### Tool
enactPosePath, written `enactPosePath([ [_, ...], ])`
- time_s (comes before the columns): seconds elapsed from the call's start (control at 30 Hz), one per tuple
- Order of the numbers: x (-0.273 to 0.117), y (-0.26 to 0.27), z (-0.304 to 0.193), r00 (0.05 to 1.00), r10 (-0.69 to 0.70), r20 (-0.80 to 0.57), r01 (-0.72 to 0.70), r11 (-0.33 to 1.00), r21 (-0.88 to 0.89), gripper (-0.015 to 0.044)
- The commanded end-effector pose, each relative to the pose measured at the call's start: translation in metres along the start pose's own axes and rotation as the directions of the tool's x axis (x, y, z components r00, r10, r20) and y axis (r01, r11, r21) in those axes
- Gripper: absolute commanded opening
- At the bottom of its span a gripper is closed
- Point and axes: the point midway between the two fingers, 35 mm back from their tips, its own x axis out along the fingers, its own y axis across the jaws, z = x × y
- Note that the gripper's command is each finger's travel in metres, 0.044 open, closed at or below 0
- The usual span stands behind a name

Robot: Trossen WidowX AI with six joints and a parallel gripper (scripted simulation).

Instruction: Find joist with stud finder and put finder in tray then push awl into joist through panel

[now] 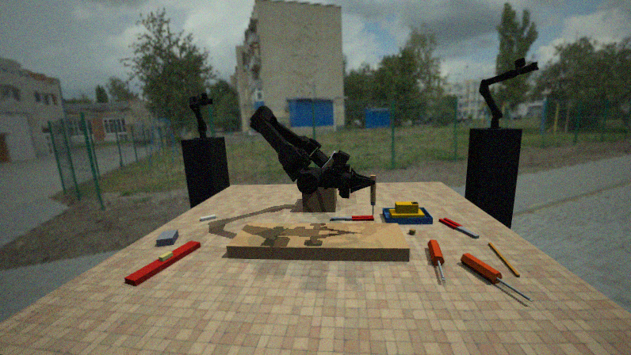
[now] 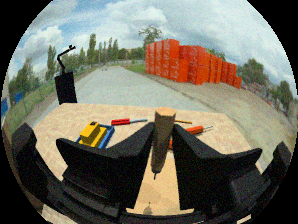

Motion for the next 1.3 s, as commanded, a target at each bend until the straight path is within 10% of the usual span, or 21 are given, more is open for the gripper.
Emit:
enactPosePath([
  [0.0, 0.000, -0.001, 0.001, 1.000, -0.002, 0.011, 0.002, 1.000, -0.009, 0.0000],
  [1.27, 0.004, -0.001, -0.036, 1.000, -0.001, 0.009, 0.001, 1.000, -0.008, 0.0000],
])
